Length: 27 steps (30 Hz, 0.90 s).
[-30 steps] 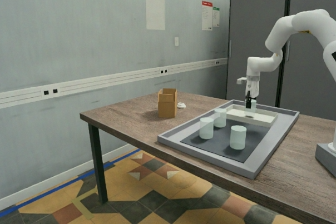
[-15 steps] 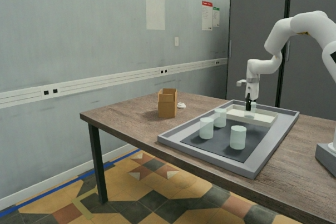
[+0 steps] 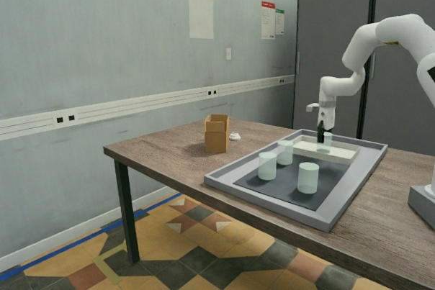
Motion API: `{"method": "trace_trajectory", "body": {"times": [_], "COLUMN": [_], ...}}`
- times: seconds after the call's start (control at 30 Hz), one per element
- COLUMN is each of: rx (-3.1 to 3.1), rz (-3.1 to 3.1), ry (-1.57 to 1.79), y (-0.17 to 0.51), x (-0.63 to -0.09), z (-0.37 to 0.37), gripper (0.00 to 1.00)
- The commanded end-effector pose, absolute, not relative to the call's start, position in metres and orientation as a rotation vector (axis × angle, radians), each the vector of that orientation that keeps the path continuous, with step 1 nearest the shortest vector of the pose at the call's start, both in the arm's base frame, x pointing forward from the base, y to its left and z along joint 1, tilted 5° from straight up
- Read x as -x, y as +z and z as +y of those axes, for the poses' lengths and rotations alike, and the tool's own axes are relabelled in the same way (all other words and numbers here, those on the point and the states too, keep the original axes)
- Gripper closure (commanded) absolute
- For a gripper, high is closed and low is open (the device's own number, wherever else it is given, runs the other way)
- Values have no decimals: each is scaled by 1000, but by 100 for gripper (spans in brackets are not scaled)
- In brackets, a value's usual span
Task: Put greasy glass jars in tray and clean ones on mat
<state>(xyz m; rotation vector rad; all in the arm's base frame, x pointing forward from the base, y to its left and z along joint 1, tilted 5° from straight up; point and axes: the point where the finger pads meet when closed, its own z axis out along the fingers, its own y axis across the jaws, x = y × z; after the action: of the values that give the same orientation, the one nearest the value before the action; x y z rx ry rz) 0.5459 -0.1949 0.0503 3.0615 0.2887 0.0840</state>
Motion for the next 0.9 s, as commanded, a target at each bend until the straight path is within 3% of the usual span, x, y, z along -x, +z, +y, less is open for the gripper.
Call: {"method": "trace_trajectory", "body": {"times": [0.0, 0.87], "rx": [-3060, -3060], "rz": [288, 288], "ry": [90, 90], "y": [52, 122], "x": [-547, -543], "z": [-195, -191], "gripper": [0, 0]}}
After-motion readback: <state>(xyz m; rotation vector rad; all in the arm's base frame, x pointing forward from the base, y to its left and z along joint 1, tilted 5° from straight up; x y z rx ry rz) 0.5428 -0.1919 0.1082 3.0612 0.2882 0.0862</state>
